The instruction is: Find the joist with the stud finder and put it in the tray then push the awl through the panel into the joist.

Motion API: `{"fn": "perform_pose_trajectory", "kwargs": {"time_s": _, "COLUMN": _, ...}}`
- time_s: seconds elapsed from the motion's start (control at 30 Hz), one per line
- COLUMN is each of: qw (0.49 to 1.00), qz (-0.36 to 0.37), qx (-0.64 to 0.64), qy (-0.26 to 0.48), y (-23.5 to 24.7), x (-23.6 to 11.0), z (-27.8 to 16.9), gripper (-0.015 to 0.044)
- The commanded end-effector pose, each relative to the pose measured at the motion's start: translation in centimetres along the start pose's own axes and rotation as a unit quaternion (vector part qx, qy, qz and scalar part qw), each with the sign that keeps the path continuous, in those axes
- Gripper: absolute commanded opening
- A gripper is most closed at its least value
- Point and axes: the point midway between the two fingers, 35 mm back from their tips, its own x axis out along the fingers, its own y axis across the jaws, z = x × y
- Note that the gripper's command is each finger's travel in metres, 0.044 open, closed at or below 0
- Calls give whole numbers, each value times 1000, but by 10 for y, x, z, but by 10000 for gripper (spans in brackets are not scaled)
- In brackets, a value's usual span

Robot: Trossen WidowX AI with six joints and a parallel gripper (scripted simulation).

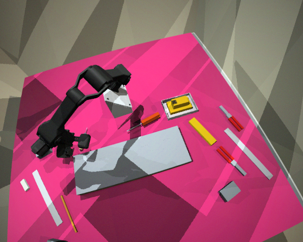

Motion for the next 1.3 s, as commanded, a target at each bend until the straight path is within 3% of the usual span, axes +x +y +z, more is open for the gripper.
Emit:
{"fn": "perform_pose_trajectory", "kwargs": {"time_s": 0.0, "qw": 1000, "qz": 2, "qx": 1, "qy": -4, "y": 1, "x": 5, "z": 1, "gripper": 440}}
{"fn": "perform_pose_trajectory", "kwargs": {"time_s": 0.63, "qw": 1000, "qz": 3, "qx": 1, "qy": -3, "y": 1, "x": 34, "z": 3, "gripper": 440}}
{"fn": "perform_pose_trajectory", "kwargs": {"time_s": 1.1, "qw": 1000, "qz": 3, "qx": 1, "qy": -3, "y": 1, "x": 34, "z": 3, "gripper": 72}}
{"fn": "perform_pose_trajectory", "kwargs": {"time_s": 1.27, "qw": 1000, "qz": 3, "qx": 1, "qy": -3, "y": 1, "x": 34, "z": 3, "gripper": 39}}
